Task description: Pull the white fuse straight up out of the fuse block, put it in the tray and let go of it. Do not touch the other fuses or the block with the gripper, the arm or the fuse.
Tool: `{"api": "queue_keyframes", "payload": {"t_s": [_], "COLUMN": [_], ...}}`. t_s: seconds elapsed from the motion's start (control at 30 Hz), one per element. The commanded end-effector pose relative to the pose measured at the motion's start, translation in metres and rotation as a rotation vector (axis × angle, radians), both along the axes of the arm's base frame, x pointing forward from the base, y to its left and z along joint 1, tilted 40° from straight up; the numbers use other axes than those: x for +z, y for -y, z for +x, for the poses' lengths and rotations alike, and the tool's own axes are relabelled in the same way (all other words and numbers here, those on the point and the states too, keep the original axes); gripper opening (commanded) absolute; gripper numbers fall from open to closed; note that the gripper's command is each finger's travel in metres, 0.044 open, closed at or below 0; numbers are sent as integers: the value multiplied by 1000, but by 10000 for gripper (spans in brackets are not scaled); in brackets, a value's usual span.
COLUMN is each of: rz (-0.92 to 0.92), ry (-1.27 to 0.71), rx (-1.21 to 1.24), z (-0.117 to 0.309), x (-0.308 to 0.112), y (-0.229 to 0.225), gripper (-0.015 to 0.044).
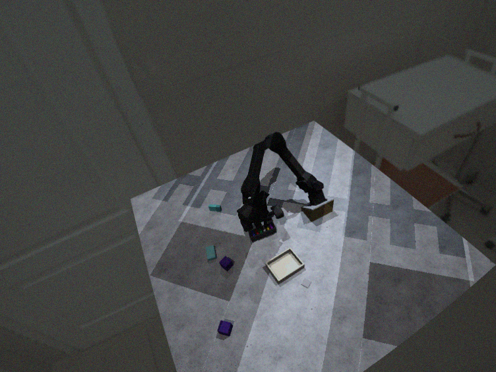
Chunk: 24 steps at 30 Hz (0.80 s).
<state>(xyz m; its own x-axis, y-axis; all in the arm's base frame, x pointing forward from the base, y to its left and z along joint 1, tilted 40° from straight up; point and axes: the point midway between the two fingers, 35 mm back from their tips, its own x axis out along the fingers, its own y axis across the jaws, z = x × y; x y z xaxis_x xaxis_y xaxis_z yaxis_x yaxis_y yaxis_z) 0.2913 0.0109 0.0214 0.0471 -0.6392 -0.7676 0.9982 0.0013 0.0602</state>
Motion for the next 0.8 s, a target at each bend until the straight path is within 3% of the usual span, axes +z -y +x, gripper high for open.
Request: {"api": "queue_keyframes", "payload": {"t_s": [0.0,0.77], "rz": [2,1], "ry": [3,2], "rx": [-3,-2], "z": [0,0], "x": [2,10], "y": [-2,-9], "gripper": [0,0]}}
